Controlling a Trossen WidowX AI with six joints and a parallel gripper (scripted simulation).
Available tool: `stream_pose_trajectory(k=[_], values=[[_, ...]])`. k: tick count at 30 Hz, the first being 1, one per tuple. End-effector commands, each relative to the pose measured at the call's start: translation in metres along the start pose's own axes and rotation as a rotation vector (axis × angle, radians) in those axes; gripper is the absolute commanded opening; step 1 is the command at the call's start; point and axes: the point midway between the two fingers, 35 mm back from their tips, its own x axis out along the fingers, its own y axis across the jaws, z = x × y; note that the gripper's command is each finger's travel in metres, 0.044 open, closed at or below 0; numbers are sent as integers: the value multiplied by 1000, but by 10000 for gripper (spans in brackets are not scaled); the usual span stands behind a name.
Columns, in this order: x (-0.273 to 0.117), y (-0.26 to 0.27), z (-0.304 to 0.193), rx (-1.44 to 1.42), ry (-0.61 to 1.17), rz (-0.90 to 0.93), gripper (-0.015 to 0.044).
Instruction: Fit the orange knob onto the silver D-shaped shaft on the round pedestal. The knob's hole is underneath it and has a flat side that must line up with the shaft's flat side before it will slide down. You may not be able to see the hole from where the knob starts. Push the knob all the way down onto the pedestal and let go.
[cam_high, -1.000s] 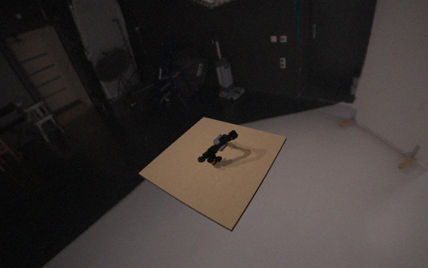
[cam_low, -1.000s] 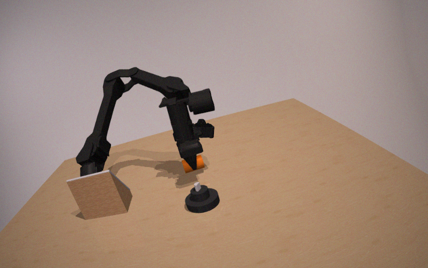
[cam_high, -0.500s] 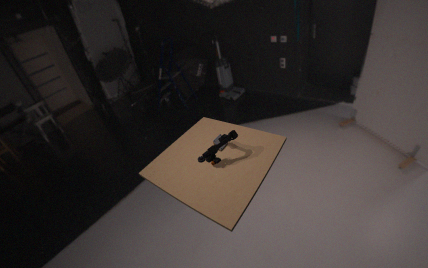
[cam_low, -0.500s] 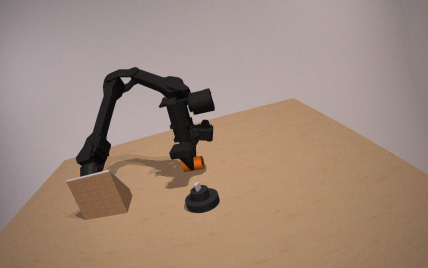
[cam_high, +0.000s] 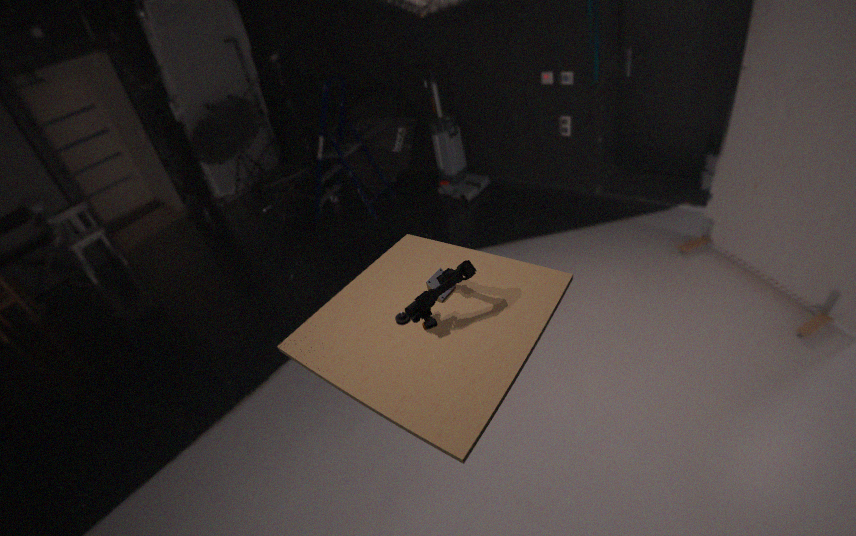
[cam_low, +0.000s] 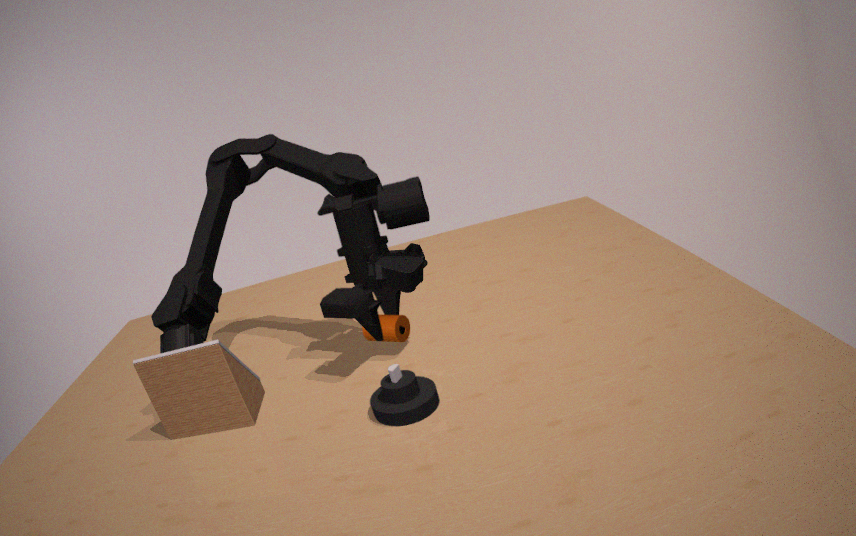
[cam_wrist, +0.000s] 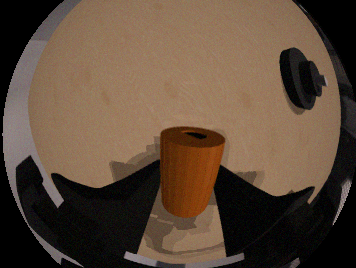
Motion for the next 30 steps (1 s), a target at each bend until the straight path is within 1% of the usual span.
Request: stream_pose_trajectory(k=[1, 16, 23, 30], values=[[-1, 1, 1, 28, -3, 3, 179], [-1, 1, 1, 523, -2, 4, 179], [-1, 1, 1, 569, -2, 4, 179], [-1, 1, 1, 808, -2, 4, 179]])
